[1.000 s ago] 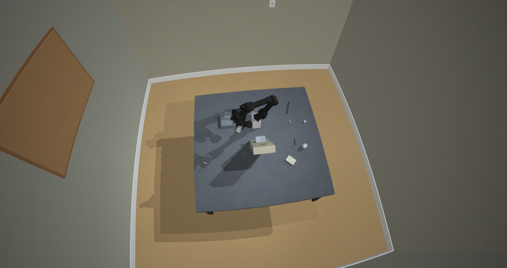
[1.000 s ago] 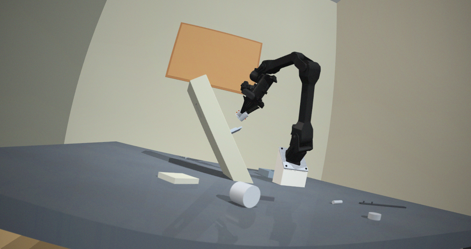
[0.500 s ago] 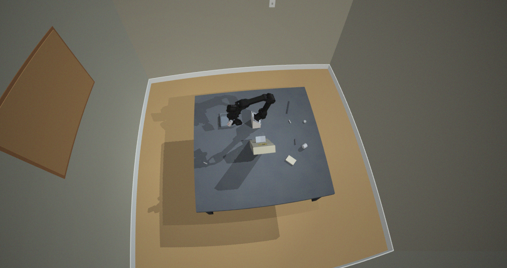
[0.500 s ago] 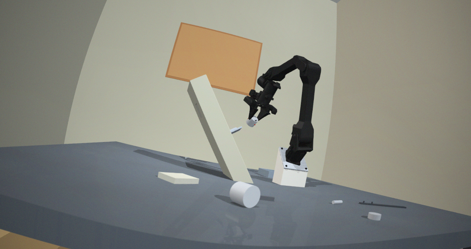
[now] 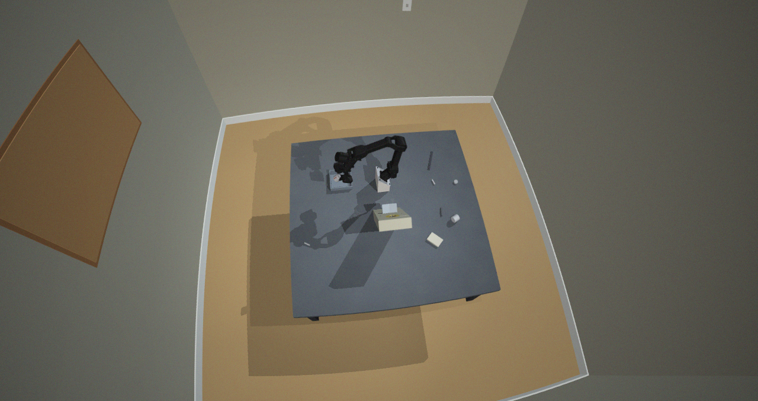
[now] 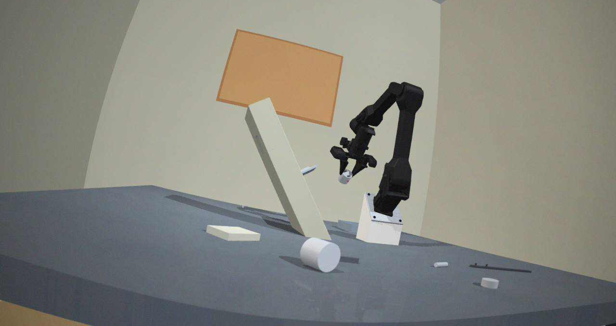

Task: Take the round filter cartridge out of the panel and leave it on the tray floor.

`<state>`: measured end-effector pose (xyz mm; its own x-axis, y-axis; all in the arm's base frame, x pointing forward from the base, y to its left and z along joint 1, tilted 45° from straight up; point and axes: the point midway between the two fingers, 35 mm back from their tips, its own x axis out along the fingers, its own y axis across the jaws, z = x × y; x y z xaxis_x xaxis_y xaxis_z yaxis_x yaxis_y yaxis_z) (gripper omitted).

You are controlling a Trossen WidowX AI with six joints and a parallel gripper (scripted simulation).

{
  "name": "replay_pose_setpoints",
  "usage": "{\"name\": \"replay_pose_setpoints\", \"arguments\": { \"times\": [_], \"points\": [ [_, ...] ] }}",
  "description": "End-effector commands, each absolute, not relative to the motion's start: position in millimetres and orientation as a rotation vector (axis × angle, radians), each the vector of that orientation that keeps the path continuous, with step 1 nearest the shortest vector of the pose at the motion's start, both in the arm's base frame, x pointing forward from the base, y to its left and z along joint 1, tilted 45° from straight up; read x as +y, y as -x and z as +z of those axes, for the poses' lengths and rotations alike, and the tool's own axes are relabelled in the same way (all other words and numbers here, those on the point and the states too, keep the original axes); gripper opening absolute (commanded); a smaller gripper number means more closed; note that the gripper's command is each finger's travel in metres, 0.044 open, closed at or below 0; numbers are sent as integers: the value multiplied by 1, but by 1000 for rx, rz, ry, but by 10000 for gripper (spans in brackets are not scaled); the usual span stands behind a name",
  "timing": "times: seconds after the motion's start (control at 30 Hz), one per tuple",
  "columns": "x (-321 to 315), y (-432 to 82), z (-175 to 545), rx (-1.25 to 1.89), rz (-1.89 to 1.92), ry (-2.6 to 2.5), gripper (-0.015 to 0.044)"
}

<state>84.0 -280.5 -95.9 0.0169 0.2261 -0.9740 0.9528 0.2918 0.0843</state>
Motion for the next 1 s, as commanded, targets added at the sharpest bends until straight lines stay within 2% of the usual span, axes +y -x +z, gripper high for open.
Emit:
{"name": "replay_pose_setpoints", "arguments": {
  "times": [0.0,0.4,0.97],
  "points": [
    [-273,-53,-114,1471,-946,-1190,0],
    [-232,26,-153,1504,-1259,-1281,0],
    [-197,35,-193,1506,-1265,-1282,0]
  ]
}}
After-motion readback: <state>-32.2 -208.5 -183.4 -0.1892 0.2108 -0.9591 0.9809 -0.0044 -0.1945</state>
